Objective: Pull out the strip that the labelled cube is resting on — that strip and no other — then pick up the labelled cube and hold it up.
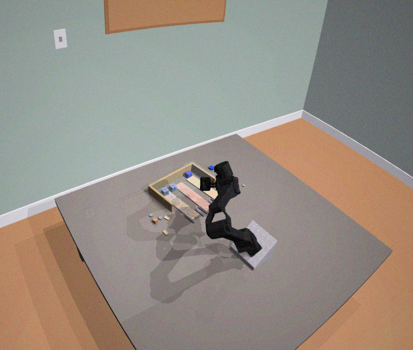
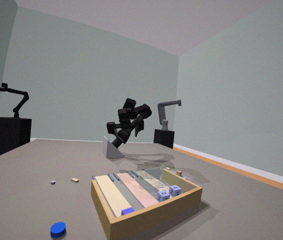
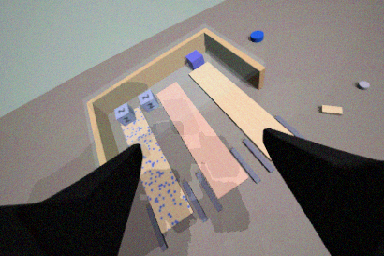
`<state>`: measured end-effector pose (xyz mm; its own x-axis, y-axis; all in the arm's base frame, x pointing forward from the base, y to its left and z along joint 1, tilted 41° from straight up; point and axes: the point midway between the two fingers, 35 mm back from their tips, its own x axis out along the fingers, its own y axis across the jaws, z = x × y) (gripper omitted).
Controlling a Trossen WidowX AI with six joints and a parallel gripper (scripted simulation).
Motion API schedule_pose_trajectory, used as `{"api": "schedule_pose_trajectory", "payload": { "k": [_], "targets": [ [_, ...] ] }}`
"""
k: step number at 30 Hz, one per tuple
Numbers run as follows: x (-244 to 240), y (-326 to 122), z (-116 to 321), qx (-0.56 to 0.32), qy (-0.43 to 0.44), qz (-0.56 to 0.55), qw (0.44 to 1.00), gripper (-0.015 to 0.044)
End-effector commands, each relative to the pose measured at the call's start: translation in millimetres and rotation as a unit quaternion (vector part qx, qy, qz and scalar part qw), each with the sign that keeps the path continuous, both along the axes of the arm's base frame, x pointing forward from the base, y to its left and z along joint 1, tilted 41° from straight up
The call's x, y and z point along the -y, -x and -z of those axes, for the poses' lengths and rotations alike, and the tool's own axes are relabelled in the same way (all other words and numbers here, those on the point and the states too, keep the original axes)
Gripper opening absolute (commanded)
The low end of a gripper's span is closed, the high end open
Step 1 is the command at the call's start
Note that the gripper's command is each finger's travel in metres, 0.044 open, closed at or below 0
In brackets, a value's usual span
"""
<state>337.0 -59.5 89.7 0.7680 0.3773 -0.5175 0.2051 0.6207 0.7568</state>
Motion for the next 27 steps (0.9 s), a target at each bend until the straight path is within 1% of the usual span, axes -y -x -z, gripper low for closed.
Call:
{"api": "schedule_pose_trajectory", "payload": {
  "k": [1, 15, 17, 21, 27],
  "targets": [
    [6.9, 14.4, -21.6, 0.082, 0.057, -0.099, 0.99, 0.04],
    [6.9, 14.4, -21.6, 0.082, 0.057, -0.099, 0.99, 0.04],
    [3.7, 10.5, -20.1, 0.072, 0.057, -0.11, 0.99, 0.0348],
    [-18.7, -9.2, -10.7, 0.011, 0.059, -0.181, 0.982, 0.0243],
    [-64.3, -26.4, 3.5, -0.081, 0.07, -0.311, 0.944, 0.0085]
  ]
}}
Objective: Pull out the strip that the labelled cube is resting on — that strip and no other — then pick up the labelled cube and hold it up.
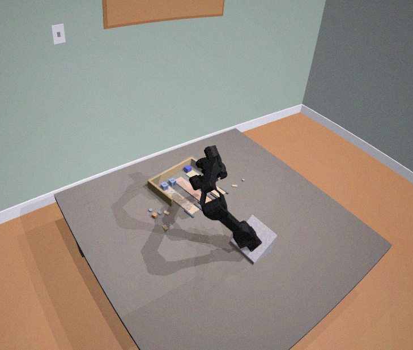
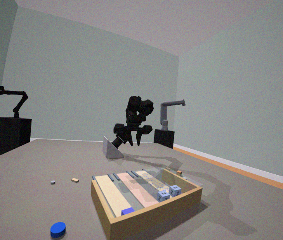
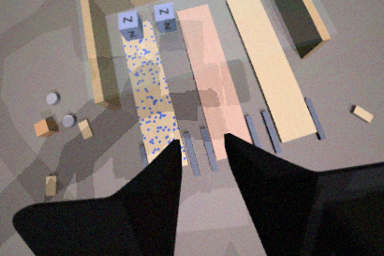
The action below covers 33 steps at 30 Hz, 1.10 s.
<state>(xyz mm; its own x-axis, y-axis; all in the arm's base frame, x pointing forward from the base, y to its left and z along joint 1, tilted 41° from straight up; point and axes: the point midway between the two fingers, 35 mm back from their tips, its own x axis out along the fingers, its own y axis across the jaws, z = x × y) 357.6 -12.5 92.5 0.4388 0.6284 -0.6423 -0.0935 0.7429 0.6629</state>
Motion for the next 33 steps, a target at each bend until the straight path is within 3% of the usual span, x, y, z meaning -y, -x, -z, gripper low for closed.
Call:
{"api": "schedule_pose_trajectory", "payload": {
  "k": [1, 3, 8, 33],
  "targets": [
    [-25.7, -7.3, 8.8, -0.049, 0.021, -0.077, 0.996, 0.0059],
    [-42.7, -8.5, 13.3, -0.078, 0.033, -0.128, 0.988, 0.0006],
    [-77.6, -2.9, 16.4, -0.147, 0.049, -0.232, 0.96, 0.0],
    [-102.3, -1.2, 38.3, -0.149, 0.049, -0.236, 0.959, 0.0]
  ]
}}
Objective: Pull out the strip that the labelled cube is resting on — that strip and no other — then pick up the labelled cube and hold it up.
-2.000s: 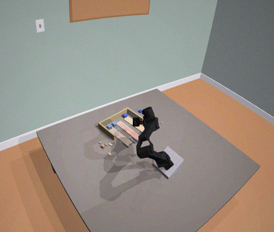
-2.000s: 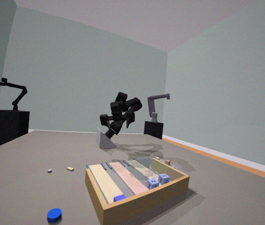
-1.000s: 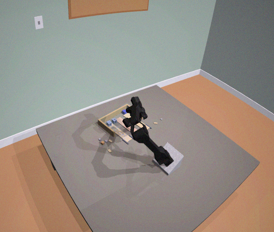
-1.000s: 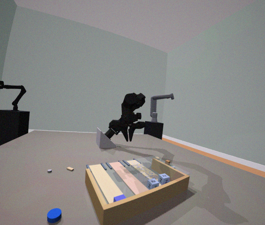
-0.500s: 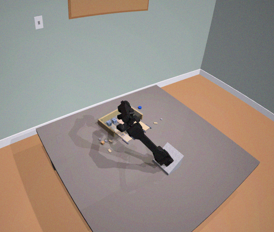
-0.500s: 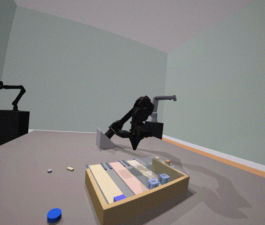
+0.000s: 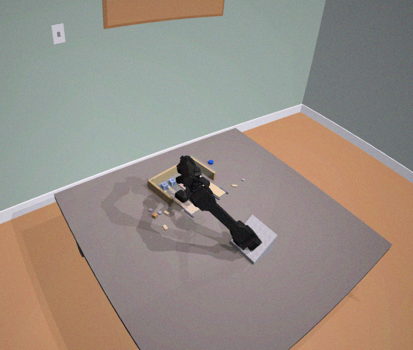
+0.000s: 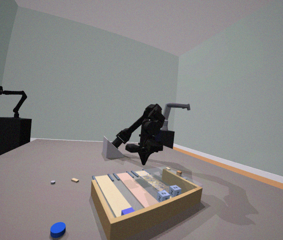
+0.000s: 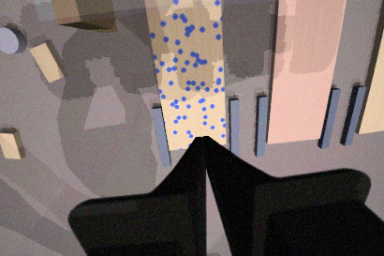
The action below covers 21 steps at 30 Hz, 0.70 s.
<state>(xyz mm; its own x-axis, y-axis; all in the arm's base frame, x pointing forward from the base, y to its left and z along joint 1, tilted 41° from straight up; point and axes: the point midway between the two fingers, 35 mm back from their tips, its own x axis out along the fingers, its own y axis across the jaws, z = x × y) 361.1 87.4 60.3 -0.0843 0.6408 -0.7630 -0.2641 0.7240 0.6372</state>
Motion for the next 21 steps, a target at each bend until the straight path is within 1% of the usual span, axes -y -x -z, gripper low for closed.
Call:
{"api": "schedule_pose_trajectory", "payload": {
  "k": [1, 21],
  "targets": [
    [-3.6, 2.5, 7.3, -0.007, 0.0, 0.002, 1.0, 0.0],
    [-26.5, 7.5, 30.1, -0.007, -0.002, 0.002, 1.0, 0.0]
  ]
}}
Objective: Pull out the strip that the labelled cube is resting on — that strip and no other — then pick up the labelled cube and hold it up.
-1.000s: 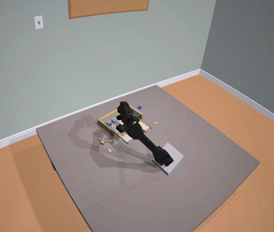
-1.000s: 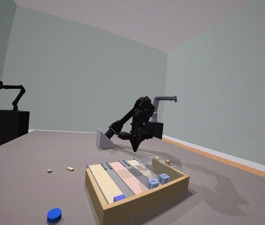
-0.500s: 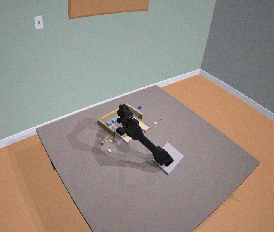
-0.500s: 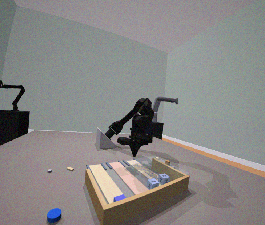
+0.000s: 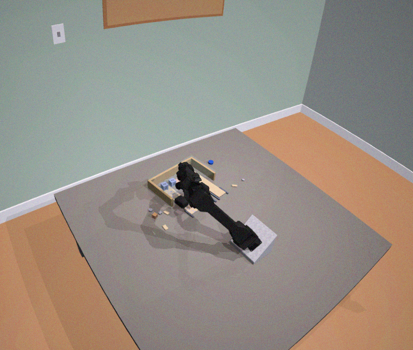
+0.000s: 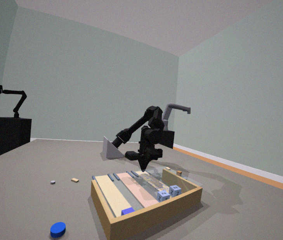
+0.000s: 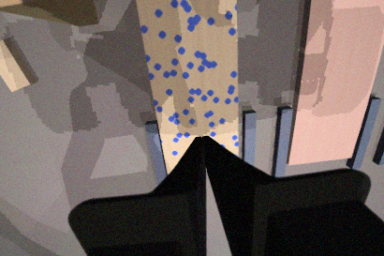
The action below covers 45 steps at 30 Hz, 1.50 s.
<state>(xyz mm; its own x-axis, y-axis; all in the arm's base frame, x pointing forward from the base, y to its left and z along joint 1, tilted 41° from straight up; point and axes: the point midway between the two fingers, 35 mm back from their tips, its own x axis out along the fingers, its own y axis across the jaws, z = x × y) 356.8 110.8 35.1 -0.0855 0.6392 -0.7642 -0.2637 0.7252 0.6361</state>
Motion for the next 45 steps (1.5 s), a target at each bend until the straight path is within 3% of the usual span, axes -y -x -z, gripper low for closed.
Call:
{"api": "schedule_pose_trajectory", "payload": {
  "k": [1, 45],
  "targets": [
    [-4.2, 3.4, 5.9, -0.007, -0.003, 0.002, 1.0, 0.0],
    [-7.7, 3.9, 9.0, -0.007, -0.003, 0.002, 1.0, 0.0]
  ]
}}
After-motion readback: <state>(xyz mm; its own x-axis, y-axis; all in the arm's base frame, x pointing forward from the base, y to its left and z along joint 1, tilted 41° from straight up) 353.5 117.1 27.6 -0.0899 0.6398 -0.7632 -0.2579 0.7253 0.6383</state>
